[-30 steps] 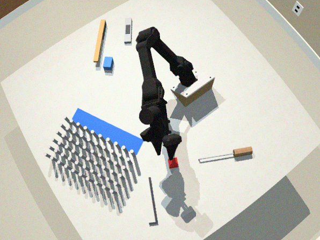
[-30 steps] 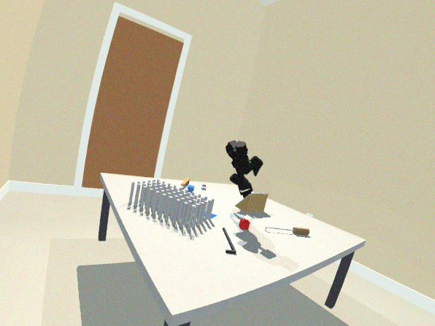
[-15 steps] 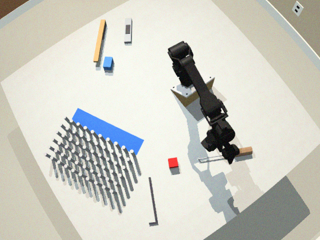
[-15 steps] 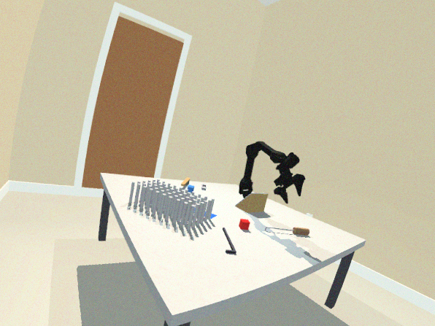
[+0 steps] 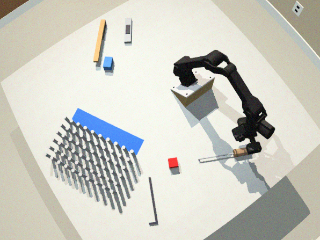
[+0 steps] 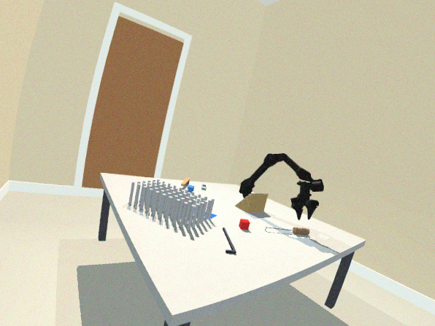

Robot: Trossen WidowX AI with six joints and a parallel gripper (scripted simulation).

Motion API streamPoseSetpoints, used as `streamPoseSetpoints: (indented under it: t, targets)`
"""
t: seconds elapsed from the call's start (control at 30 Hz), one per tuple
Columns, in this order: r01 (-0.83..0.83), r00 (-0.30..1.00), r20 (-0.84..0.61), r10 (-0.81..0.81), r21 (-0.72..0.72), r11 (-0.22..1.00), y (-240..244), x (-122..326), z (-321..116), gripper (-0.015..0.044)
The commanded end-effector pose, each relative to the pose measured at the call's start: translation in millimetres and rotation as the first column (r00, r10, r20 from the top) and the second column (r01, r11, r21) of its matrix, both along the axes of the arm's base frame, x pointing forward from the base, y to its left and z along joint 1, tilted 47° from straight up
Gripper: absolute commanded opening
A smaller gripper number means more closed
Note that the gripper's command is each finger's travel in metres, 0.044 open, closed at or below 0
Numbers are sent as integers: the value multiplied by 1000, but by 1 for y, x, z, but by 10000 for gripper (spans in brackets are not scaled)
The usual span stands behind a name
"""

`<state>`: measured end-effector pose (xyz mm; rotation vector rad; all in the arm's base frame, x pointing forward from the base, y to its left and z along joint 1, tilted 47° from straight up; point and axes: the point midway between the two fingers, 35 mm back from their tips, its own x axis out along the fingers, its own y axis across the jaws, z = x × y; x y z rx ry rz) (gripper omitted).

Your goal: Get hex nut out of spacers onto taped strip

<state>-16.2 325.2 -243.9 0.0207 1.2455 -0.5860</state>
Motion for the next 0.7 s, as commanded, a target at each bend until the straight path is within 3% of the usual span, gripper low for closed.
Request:
streamPoseSetpoints:
  t: [0.0, 0.43, 0.63, 0.67]
  targets:
    - [22, 1000, 6, -22, 11, 1000, 6, 5, 1, 440]
    - [22, 1000, 6, -22, 12, 1000, 10, 11, -3, 440]
    - [22, 1000, 6, -22, 12, 1000, 10, 11, -3, 282]
    - [22, 1000, 6, -22, 12, 1000, 10, 11, -3, 280]
